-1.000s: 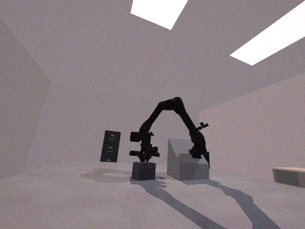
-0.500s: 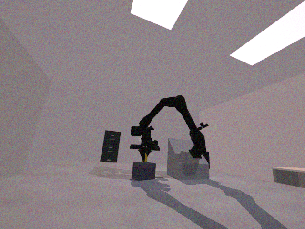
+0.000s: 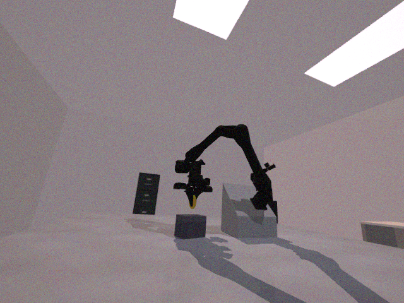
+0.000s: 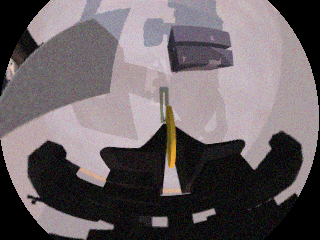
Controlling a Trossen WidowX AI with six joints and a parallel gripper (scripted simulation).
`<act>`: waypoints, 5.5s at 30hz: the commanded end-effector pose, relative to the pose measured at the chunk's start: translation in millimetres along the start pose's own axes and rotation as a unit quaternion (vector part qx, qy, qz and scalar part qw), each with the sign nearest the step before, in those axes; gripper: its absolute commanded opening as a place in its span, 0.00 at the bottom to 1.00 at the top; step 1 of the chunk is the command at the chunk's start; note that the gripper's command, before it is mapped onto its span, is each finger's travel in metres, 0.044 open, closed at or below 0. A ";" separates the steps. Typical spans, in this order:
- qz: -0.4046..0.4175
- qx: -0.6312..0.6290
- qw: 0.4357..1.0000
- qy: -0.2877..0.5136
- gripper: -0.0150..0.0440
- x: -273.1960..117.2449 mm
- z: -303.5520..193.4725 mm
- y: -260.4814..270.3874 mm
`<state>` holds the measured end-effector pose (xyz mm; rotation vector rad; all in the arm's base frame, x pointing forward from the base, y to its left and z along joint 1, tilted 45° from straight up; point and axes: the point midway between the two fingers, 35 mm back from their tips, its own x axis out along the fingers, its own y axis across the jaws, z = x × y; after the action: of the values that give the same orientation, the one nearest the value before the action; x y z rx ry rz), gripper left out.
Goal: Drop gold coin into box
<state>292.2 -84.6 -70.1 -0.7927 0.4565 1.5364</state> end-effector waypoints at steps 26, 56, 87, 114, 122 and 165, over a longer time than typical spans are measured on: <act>0.000 0.431 0.902 0.003 0.25 -5.1 1.1 -6.7; -0.002 0.664 0.747 0.003 0.25 -6.0 13.4 -18.5; -0.002 0.665 0.747 0.003 0.25 -6.0 83.9 -55.0; -0.002 0.661 0.751 0.002 0.25 -5.4 110.7 -65.1; -0.002 0.663 0.748 0.002 0.25 -4.6 115.5 -65.1; -0.002 0.665 0.747 0.003 0.25 8.3 118.2 -66.0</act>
<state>330.7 11.0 16.6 0.3427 1.3281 0.8142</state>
